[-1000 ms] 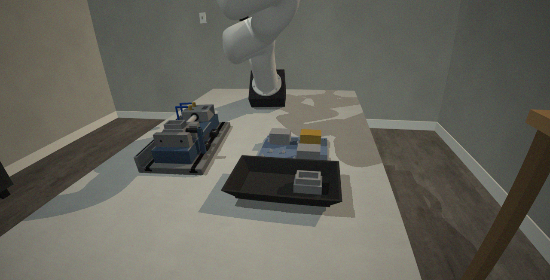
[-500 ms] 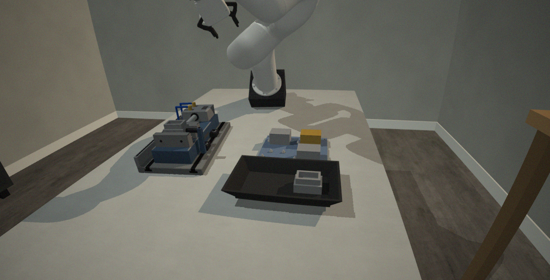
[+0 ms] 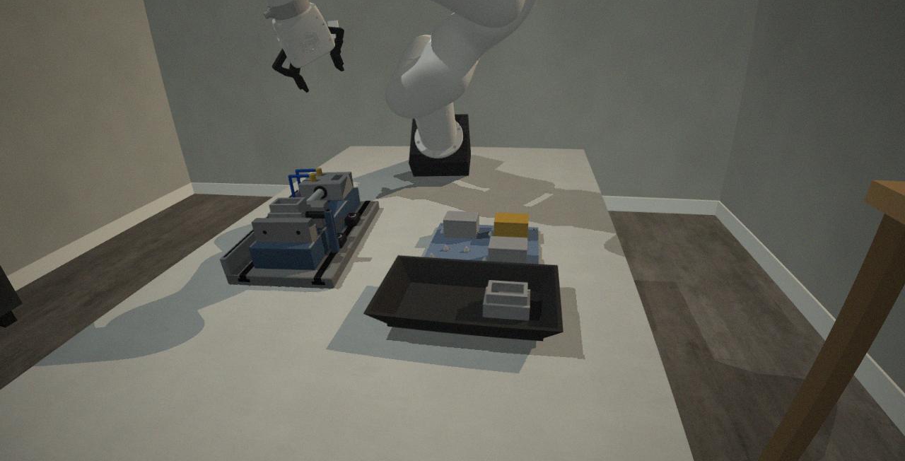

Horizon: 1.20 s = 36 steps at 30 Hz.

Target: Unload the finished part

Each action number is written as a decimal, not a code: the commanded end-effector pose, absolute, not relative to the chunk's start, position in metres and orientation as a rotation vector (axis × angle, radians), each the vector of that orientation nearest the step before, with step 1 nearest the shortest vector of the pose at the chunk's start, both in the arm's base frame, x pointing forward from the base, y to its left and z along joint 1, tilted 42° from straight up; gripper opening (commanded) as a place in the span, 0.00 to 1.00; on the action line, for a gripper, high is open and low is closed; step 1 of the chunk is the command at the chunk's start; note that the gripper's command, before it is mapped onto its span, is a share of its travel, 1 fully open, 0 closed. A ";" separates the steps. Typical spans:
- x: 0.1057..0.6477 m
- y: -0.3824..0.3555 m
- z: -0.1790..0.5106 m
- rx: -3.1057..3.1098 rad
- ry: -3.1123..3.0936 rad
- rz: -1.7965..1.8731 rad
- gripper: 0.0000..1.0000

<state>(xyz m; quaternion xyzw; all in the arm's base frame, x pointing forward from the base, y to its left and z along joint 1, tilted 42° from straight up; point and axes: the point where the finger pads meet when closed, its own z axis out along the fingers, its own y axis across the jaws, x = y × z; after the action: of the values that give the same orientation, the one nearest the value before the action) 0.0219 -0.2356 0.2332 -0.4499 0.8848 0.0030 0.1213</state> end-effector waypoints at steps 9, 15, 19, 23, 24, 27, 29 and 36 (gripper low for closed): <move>0.140 -0.246 0.276 -1.654 2.254 -0.299 1.00; 0.193 -0.231 0.301 -1.769 2.065 -0.419 1.00; 0.229 -0.213 0.321 -1.836 1.915 -0.497 1.00; 0.255 -0.196 0.337 -1.874 1.800 -0.549 1.00; 0.255 -0.196 0.337 -1.874 1.800 -0.549 1.00; 0.275 -0.179 0.351 -1.901 1.698 -0.590 1.00; 0.283 -0.171 0.358 -1.910 1.655 -0.605 1.00; 0.290 -0.163 0.364 -1.918 1.614 -0.620 1.00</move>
<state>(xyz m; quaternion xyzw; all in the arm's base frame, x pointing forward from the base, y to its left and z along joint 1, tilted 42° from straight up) 0.2888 -0.1634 0.3618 -0.7135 0.6021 -0.2285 0.2760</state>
